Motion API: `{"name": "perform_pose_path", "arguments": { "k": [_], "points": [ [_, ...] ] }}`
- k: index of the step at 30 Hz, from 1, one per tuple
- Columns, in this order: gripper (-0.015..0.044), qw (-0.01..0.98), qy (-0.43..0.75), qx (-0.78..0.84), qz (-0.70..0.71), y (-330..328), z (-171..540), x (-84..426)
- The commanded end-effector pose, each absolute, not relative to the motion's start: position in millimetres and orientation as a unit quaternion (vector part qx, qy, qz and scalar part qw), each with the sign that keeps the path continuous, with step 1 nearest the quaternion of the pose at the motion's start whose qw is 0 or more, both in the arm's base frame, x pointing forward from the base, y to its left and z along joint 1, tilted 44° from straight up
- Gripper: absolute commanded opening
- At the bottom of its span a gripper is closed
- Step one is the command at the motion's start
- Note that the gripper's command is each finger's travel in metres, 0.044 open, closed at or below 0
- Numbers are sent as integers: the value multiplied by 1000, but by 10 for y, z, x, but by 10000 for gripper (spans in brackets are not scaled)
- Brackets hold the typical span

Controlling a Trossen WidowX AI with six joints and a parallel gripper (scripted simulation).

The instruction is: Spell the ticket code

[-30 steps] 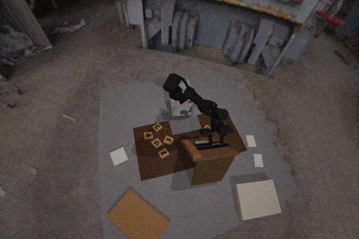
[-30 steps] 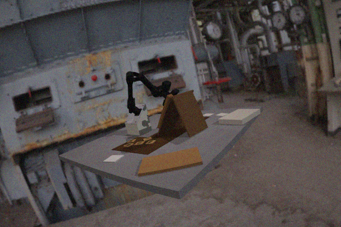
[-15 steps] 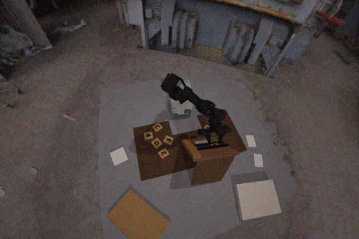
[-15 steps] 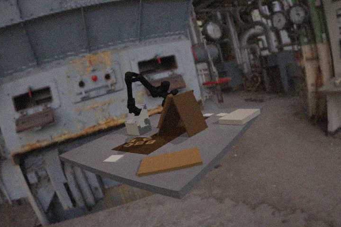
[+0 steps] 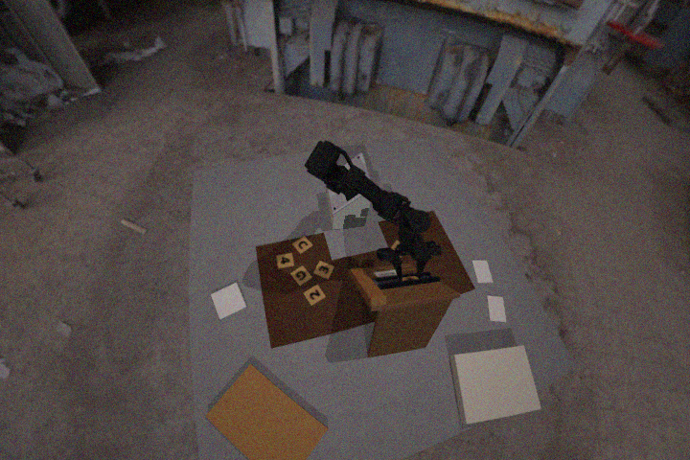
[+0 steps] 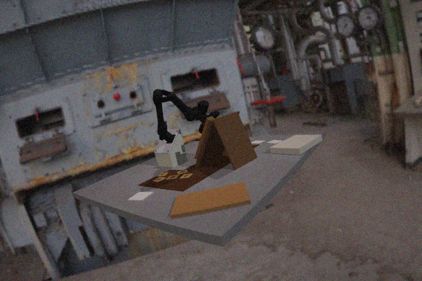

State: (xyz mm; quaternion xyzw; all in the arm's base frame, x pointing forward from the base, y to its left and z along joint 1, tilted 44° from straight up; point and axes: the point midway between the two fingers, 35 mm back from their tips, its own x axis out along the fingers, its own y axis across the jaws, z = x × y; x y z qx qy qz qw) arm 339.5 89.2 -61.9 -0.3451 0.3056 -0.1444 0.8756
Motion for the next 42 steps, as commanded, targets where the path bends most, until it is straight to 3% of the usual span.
{"name": "perform_pose_path", "arguments": {
  "k": [1,42],
  "points": [
    [0,878,302,-343,-143,886,-559,3411],
    [0,878,302,-344,-143,695,-379,3401]
  ]
}}
